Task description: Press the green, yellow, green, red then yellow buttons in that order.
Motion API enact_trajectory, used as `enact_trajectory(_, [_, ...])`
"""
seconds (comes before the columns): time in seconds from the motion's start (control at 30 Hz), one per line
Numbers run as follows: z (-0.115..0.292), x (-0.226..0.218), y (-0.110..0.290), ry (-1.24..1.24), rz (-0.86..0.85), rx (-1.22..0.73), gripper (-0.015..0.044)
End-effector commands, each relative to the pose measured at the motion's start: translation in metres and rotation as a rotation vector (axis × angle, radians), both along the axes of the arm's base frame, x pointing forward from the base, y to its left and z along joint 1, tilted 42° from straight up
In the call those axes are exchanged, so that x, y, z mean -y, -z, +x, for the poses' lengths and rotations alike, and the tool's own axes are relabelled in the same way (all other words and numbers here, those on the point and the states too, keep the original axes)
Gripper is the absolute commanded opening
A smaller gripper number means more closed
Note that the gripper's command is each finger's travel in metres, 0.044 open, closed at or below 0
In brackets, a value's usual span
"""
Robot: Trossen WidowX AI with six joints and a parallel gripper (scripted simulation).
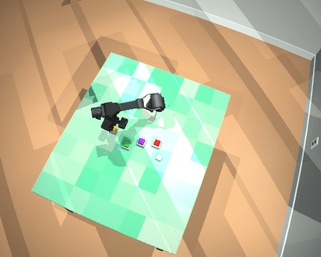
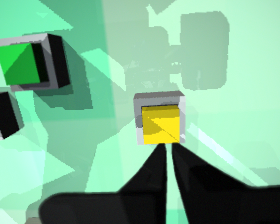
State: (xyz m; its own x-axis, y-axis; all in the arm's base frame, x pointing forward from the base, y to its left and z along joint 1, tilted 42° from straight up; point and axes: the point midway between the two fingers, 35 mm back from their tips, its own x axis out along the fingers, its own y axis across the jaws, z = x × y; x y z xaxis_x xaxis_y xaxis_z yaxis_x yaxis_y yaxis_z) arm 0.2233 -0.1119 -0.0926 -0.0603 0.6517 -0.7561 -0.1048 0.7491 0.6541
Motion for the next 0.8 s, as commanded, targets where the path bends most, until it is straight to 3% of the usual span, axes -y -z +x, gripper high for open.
enact_trajectory(0.0, [-0.004,-0.011,0.011,0.008,0.008,-0.008,0.002])
enact_trajectory(0.77, [-0.006,-0.033,0.035,0.008,0.009,-0.008,0.002])
